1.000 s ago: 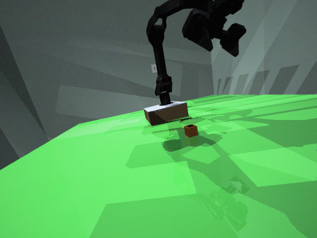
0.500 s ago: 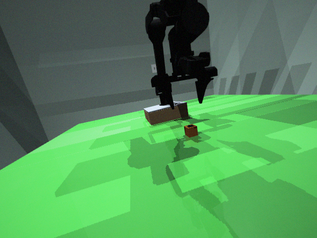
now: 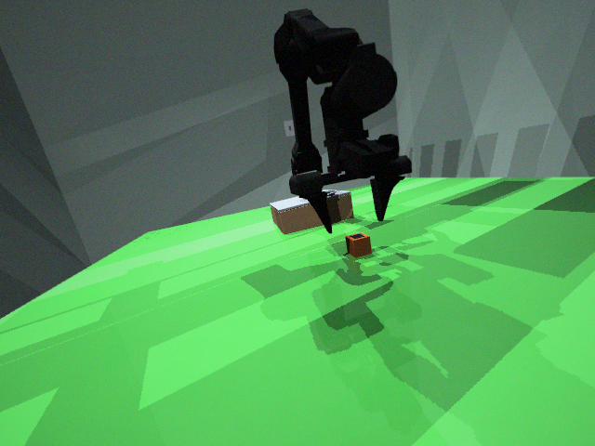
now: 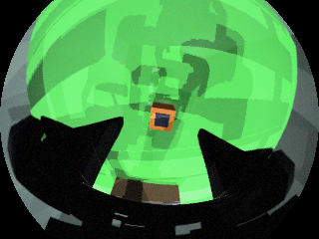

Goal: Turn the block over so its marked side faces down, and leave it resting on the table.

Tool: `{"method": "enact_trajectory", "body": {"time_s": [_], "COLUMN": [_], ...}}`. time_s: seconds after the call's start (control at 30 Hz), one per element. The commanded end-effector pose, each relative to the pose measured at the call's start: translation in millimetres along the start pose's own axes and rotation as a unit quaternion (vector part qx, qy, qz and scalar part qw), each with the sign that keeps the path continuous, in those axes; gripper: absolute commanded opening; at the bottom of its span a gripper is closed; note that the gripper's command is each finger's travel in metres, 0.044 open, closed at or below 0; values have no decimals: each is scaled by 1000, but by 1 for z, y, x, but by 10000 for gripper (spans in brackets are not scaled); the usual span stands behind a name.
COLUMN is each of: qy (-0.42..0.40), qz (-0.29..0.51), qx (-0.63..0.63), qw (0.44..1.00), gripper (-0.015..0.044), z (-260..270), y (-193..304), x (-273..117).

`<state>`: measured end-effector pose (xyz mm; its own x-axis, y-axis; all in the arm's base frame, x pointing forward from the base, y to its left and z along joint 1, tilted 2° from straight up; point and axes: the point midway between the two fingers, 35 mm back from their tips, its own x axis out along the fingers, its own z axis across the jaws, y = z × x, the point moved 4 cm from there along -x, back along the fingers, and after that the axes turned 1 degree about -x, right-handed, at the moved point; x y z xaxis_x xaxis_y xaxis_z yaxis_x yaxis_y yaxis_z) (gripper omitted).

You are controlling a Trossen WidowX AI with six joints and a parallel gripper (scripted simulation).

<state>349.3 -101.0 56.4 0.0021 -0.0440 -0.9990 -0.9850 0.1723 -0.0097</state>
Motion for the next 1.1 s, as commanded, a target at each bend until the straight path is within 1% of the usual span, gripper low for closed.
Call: {"method": "enact_trajectory", "body": {"time_s": [0.0, 0.6, 1.0, 1.07], "qy": [-3, -3, -3, -3], "qz": [1, 1, 1, 1], "qx": [-2, -2, -2, -2], "qw": [1000, 1000, 1000, 1000], "gripper": [440, 440, 125, 112], "z": [0, 1, 1, 1], "y": [0, 1, 1, 1], "x": [7, 34, 34, 34]}}
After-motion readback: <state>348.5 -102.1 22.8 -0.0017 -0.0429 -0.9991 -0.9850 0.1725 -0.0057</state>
